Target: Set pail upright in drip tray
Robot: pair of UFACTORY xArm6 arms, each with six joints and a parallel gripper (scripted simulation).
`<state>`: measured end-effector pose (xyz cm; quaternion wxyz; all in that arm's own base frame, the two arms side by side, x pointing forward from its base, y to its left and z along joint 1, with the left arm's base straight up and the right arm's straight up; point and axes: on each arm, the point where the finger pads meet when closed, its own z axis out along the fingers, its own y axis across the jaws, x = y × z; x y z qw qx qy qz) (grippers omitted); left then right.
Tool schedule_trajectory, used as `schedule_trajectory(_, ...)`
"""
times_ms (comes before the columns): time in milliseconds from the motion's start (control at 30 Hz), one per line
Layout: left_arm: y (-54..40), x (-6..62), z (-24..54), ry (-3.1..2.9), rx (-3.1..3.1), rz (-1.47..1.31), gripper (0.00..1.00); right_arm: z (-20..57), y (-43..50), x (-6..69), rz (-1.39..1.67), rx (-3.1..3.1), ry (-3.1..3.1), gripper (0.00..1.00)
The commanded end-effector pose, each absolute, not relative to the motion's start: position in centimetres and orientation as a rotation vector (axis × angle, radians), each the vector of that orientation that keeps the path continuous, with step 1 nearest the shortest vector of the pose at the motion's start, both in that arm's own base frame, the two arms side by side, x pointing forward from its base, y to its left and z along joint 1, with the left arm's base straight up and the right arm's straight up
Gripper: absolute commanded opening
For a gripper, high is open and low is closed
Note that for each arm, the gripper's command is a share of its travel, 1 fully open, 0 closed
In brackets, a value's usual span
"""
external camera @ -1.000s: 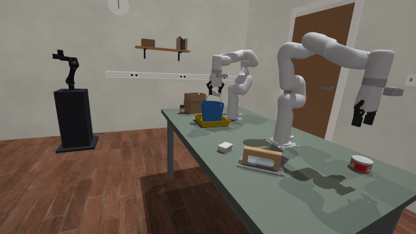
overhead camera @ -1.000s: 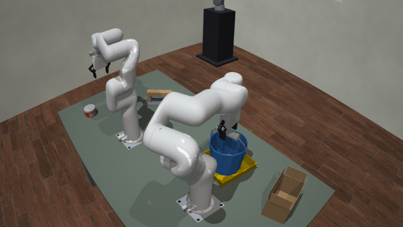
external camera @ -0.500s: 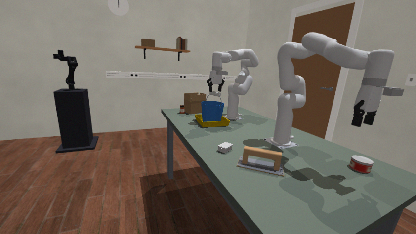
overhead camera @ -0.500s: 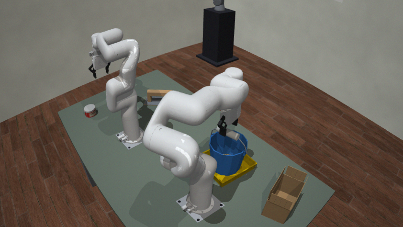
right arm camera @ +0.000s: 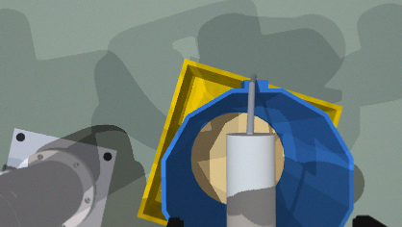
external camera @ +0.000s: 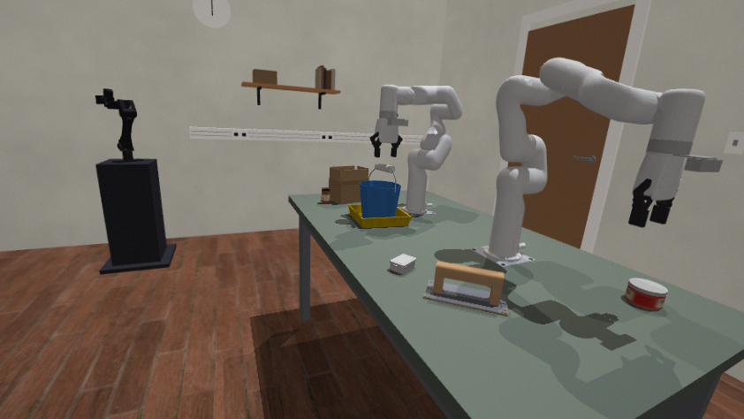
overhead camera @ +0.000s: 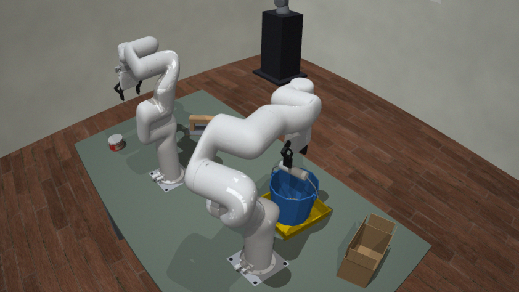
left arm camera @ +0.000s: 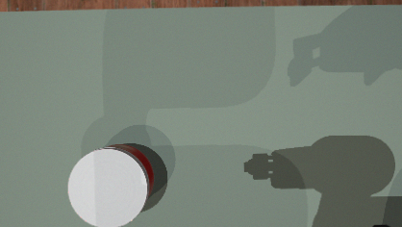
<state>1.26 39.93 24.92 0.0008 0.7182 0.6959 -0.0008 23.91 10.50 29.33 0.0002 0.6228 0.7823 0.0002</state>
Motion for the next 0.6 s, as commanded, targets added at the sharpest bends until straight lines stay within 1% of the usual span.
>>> schedule_trajectory(0,40.0,1.3,25.0,2.186,2.256,0.000,1.00,30.3,10.5,23.9,0.002,1.956,2.457,1.00)
schedule_trajectory(567,40.0,1.3,25.0,2.186,2.256,0.000,1.00,31.7,10.5,23.9,0.002,1.956,2.457,1.00)
